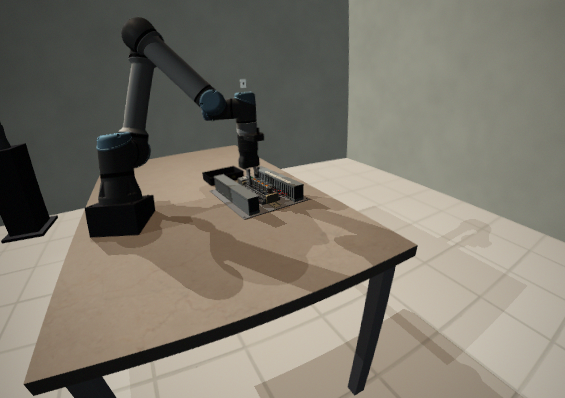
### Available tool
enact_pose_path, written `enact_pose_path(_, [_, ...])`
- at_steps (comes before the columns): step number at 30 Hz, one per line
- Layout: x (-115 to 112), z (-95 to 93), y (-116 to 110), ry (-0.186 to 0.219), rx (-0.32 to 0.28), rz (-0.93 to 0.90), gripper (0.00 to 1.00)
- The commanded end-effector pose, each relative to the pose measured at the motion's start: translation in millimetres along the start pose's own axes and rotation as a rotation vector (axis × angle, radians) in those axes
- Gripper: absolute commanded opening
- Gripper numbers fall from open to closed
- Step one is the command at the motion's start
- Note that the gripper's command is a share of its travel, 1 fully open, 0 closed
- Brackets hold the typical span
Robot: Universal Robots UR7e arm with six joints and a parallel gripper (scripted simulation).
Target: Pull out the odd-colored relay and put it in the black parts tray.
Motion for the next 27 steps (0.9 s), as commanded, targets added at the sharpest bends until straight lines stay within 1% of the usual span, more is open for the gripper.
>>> enact_pose_path(1, [0.5,-1.5,-0.8,-0.002,-0.002,0.000,0.00])
enact_pose_path(8, [0.5,-1.5,-0.8,-0.003,-0.002,0.000,0.00])
enact_pose_path(13, [-0.2,-1.2,-0.7,-0.013,-0.003,0.000,0.00])
enact_pose_path(20, [-2.6,-0.1,-0.4,-0.051,-0.008,0.000,0.00])
enact_pose_path(27, [-2.8,0.0,-0.4,-0.052,-0.008,0.000,0.00])
Point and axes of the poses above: the point where the finger pads meet when closed, its own z axis back along the fingers, its own x axis across the jaws, y = z × x, the point moved 5 cm from there along z, back along the fingers, and after that the axes turned 7 degrees about z, right-handed, at the moved point
